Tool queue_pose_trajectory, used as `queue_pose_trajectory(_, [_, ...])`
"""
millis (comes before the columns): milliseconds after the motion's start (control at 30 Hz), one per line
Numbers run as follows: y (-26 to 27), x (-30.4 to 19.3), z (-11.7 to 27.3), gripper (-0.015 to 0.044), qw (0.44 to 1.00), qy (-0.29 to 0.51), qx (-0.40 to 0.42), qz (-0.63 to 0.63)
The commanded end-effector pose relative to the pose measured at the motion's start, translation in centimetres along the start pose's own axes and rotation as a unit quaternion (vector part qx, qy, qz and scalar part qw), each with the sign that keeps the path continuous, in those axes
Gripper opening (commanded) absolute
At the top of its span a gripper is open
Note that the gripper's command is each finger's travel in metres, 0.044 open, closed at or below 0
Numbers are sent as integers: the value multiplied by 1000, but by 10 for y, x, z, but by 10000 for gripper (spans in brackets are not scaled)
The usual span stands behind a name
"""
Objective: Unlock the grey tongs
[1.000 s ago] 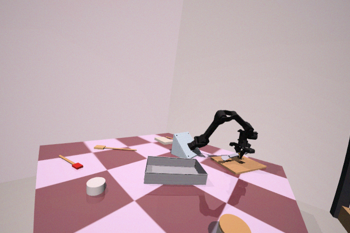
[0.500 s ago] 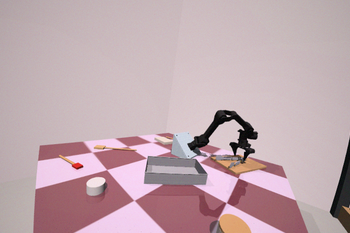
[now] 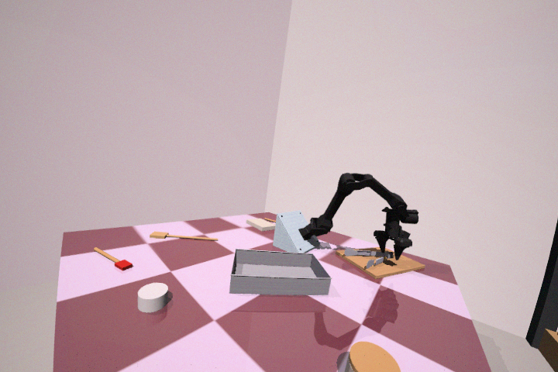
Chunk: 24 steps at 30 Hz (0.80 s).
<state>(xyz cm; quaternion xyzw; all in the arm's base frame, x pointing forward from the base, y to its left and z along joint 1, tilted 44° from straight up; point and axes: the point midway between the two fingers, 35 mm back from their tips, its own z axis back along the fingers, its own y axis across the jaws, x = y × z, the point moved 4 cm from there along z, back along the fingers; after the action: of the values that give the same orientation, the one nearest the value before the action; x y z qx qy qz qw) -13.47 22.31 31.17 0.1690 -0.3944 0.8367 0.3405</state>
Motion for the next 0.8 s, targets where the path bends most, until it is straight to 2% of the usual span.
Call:
queue_pose_trajectory(0, [-21,-5,0,440,999,4,-27,-46])
queue_pose_trajectory(433, [-107,-64,-1,440,962,79,-147,-215])
queue_pose_trajectory(767, [-170,-164,13,440,855,222,-284,-372])
